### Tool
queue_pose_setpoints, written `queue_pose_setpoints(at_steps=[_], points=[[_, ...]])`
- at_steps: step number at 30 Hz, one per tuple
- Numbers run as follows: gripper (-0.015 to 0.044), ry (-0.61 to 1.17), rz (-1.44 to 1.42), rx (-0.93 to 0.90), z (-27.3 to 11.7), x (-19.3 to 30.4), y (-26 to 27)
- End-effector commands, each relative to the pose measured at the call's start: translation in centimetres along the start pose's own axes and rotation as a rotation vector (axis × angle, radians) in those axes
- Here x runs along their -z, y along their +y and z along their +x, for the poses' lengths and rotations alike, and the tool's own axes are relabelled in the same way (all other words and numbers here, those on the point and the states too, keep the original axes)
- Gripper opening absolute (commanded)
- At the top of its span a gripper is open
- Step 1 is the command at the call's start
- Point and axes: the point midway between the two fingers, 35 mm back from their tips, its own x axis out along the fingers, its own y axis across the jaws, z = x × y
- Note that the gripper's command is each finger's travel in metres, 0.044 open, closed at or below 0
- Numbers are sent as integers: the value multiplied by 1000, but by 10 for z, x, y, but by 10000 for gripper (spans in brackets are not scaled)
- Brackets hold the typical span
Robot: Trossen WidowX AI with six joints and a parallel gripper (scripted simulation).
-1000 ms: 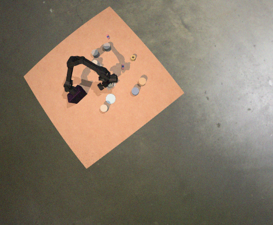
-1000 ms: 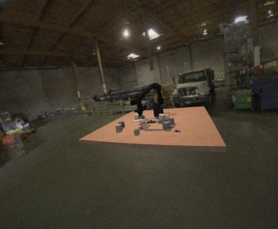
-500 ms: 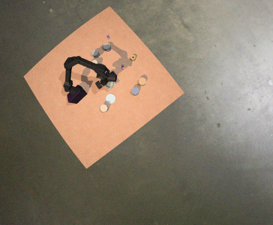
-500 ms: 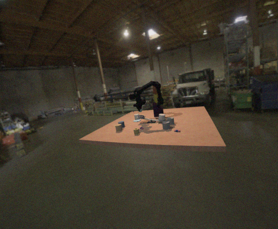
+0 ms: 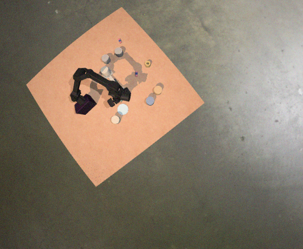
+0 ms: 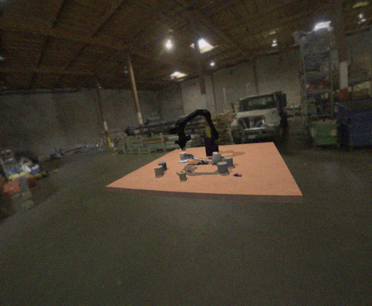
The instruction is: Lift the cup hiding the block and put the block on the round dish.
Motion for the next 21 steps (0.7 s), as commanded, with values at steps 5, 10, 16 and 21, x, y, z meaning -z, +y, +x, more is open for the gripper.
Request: queue_pose_setpoints(at_steps=[5, 10, 16, 21], points=[[0, -6, 3, -10, 58, 51, 50], [0, -7, 2, -10, 60, 52, 51], [0, -7, 2, -10, 89, 52, 51], [0, -8, 2, -10, 101, 51, 51]])
